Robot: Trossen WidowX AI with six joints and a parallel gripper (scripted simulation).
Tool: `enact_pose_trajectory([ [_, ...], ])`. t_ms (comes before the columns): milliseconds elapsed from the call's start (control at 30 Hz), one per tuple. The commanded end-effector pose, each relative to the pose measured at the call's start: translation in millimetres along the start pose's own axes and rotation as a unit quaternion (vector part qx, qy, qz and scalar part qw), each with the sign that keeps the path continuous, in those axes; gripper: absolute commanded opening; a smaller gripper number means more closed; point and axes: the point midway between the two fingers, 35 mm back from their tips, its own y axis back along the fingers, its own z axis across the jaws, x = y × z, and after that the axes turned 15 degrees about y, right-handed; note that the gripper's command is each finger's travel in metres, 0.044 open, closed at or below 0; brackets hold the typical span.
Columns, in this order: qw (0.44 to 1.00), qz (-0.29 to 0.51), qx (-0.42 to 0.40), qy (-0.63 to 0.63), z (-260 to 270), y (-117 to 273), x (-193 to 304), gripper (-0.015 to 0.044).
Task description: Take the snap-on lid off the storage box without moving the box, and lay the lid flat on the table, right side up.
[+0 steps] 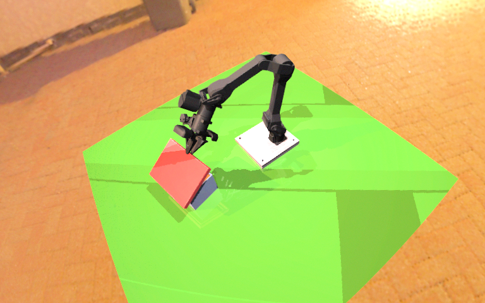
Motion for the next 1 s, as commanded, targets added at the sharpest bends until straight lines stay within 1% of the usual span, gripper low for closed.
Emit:
enact_pose_trajectory([
  [0,1.000,-0.005,-0.006,0.001,8.4,5.7,-3.6,0.0000],
  [967,1.000,-0.005,-0.006,0.001,36.0,30.4,-10.7,0.0000],
])
